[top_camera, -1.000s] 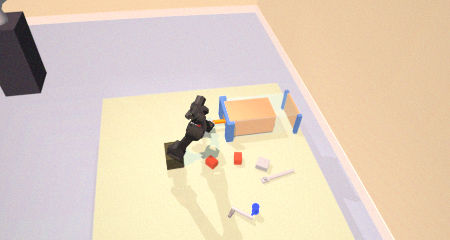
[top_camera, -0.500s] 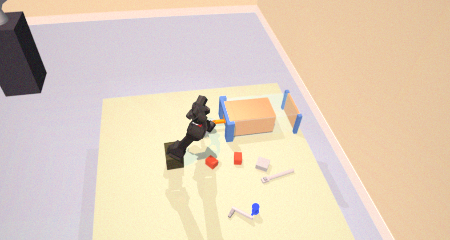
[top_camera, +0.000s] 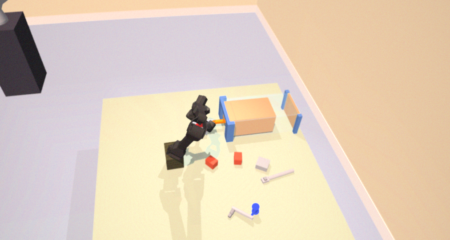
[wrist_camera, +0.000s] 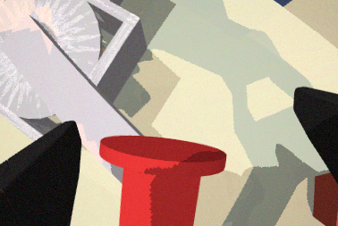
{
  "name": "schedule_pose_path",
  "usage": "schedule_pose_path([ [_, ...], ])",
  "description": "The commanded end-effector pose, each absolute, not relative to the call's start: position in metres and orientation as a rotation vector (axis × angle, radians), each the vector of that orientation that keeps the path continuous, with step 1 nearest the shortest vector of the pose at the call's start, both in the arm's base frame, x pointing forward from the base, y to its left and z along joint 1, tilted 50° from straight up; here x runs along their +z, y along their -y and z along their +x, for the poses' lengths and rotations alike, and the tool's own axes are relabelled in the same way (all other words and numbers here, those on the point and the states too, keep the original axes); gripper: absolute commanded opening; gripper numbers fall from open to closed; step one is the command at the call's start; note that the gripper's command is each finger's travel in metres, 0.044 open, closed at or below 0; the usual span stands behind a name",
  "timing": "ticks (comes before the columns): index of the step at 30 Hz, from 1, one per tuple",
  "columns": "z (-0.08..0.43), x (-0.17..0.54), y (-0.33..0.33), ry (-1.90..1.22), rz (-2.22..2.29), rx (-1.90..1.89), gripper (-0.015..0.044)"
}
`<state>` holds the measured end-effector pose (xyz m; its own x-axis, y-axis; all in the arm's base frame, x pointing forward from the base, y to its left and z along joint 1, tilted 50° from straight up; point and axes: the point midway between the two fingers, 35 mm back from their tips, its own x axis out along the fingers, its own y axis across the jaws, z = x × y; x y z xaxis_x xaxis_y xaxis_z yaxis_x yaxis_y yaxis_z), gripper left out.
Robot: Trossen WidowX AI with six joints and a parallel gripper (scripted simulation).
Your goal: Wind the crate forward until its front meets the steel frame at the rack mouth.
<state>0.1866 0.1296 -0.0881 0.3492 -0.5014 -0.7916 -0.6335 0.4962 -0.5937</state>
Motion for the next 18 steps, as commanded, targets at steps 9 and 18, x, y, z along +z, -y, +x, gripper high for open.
schedule_pose_path([
  [9, 0.183, -0.046, -0.177, -1.288, -1.126, 0.117, 0.0440],
  [18, 0.152, 0.002, -0.197, -1.291, -1.127, 0.119, 0.0440],
])
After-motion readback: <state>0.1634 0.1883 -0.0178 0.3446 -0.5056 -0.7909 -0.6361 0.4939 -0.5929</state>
